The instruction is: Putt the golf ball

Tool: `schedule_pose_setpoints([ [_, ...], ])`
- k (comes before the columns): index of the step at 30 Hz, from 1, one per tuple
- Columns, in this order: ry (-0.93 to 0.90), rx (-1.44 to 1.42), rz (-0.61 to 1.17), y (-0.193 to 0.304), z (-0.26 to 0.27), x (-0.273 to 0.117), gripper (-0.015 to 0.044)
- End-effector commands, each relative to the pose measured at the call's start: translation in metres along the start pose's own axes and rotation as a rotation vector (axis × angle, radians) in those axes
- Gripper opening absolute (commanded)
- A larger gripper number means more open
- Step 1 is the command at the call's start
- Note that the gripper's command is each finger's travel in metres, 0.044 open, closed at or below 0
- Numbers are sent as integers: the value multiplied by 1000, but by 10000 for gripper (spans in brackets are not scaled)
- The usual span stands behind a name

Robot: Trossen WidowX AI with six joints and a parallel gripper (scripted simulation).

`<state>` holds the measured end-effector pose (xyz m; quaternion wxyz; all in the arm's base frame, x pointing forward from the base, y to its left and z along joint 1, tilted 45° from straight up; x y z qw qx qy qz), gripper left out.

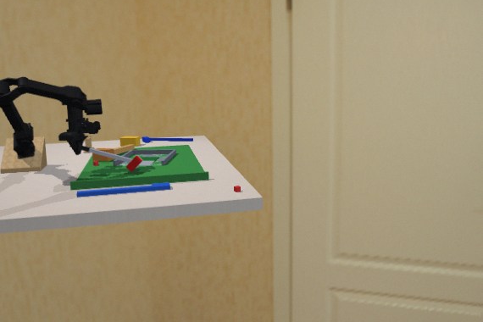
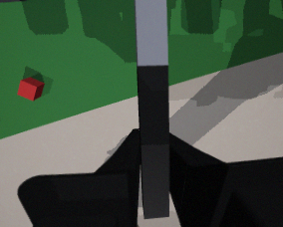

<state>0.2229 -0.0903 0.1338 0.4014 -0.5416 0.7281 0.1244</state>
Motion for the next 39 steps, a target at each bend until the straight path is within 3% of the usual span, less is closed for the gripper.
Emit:
schedule_pose_setpoints([
  [1,9,10,-7,5,17,-1,0],
  [18,7,9,-5,5,18,-60,0],
  [39,5,6,-5,5,17,-52,0],
])
Point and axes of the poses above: the point midway between the two fingers, 35 mm back from their tips, its own x axis out along the fingers, its own z axis across the jaws, y = z × x, the point moved 2 cm from there along -x, back along the fingers, and after that the axes turned 4 degrees about x, right-handed, at the moved point
